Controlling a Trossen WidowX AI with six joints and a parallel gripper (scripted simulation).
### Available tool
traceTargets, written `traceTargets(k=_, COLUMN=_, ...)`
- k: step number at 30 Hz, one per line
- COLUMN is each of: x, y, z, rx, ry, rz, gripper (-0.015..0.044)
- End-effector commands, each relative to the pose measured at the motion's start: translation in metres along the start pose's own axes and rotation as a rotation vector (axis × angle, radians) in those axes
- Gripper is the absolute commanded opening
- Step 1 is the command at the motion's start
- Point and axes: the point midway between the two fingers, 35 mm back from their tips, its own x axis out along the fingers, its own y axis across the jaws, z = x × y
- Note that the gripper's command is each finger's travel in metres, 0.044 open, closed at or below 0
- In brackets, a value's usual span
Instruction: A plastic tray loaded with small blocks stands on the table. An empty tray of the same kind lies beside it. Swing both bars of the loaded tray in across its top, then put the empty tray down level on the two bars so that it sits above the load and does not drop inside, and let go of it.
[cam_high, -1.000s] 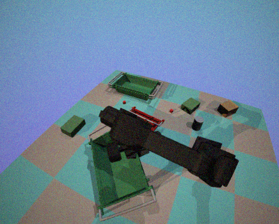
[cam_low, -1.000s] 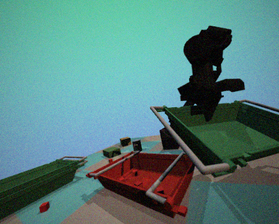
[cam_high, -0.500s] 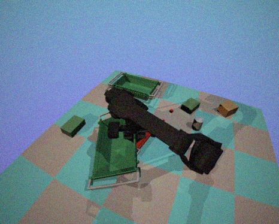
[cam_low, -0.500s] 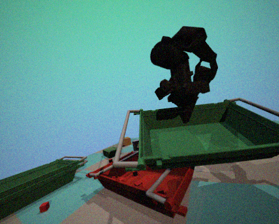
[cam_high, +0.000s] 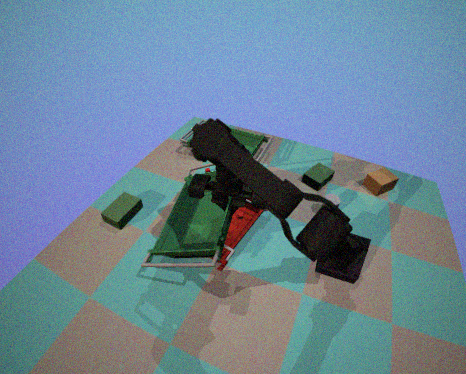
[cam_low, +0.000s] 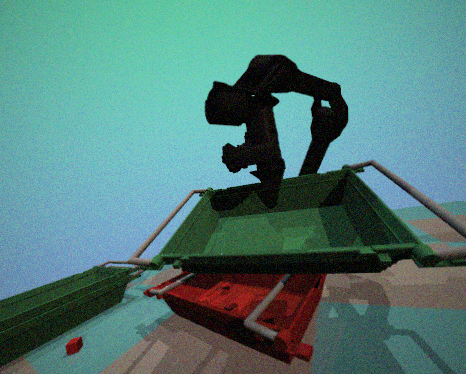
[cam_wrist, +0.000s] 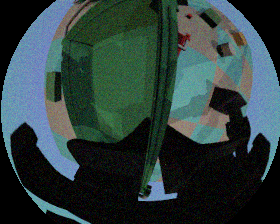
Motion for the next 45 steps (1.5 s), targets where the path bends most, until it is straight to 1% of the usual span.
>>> traceTargets(k=1, x=-0.01, y=0.002, z=0.018, rx=0.06, ry=-0.003, rz=0.033, gripper=0.0)
traceTargets(k=12, x=-0.012, y=-0.007, z=0.067, rx=0.232, ry=0.036, rz=0.046, gripper=0.0)
traceTargets(k=45, x=-0.012, y=-0.009, z=0.071, rx=0.234, ry=0.037, rz=0.045, gripper=0.0)
